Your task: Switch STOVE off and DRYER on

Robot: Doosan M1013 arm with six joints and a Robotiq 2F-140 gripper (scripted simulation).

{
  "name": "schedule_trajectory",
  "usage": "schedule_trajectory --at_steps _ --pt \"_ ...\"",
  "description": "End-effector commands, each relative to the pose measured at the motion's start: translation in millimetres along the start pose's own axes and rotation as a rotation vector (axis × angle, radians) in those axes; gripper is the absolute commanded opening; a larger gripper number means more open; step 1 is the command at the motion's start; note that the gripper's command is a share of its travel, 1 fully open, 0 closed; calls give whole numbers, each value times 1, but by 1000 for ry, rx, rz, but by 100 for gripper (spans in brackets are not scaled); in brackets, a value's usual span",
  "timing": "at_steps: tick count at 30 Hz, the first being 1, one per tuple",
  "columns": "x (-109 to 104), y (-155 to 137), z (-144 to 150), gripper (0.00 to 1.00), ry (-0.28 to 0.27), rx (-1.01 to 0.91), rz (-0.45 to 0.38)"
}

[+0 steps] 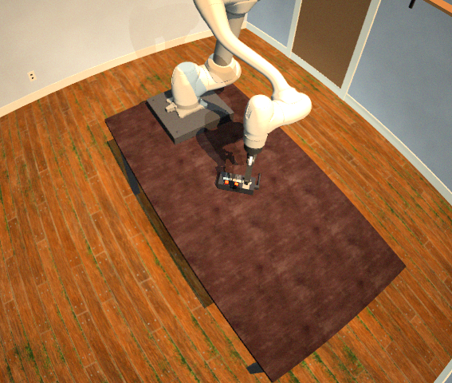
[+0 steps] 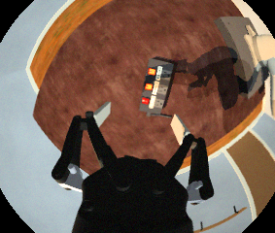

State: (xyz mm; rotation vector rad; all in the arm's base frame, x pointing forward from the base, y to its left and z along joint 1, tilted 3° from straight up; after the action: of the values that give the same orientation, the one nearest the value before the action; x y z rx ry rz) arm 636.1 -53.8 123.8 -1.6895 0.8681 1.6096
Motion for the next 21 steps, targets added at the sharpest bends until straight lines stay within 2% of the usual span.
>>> schedule_trajectory --at_steps 1,9,21 --pt "-14 0 0 100 0 0 0" --pt "-44 0 0 100 0 0 0" --pt "-47 0 0 100 0 0 0"
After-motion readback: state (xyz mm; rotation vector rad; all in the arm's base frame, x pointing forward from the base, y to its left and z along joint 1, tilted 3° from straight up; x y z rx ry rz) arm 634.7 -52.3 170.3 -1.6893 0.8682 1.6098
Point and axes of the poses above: the point where the finger pads meet when closed, its own x axis out along the fingers, its own z axis across the jaws, y = z × x, the point moved 1 cm from there along -x, back along the fingers, and after that the axes turned 9 degrees about x, right-handed, at the moved point
